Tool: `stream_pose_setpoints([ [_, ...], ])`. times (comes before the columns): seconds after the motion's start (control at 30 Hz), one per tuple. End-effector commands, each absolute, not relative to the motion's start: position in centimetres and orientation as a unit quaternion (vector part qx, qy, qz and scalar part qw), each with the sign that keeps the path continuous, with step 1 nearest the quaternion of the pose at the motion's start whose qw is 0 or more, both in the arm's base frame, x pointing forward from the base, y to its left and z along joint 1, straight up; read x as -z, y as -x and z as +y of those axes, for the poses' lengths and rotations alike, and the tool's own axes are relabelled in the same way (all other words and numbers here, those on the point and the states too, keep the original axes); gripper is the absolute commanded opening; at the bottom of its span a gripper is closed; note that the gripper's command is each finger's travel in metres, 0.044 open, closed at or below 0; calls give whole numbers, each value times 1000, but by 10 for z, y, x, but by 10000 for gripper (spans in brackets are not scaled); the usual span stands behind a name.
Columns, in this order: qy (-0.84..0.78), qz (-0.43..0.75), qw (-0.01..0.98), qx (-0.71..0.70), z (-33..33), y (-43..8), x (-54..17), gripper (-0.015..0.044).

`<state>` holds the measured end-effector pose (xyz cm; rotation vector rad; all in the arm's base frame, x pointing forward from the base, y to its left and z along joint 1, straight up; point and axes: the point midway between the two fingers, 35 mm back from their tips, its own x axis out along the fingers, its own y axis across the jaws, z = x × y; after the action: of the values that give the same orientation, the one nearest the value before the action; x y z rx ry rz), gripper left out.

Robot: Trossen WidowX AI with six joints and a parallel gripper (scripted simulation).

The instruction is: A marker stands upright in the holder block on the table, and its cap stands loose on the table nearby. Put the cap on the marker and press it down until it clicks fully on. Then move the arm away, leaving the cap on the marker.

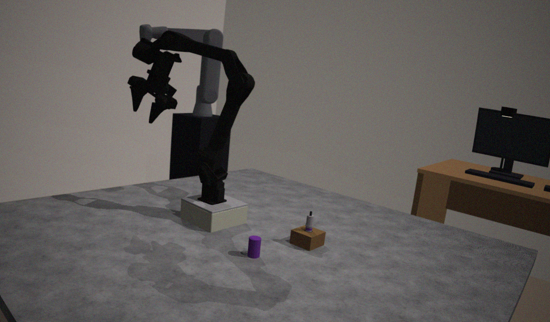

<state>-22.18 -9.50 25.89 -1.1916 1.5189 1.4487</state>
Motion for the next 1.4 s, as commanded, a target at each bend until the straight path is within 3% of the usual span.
stream_pose_setpoints([
  [0.0,463,586,354,-562,-96,221,-259,374],
  [0.17,523,518,298,-607,-128,207,-249,256],
  [0.33,602,395,195,-666,-174,175,-234,256],
  [0.73,673,-3,-161,-722,-255,53,-196,256],
  [1.03,591,-286,-415,-631,-261,-59,-168,256],
  [1.37,382,-552,-626,-397,-201,-177,-130,256],
])
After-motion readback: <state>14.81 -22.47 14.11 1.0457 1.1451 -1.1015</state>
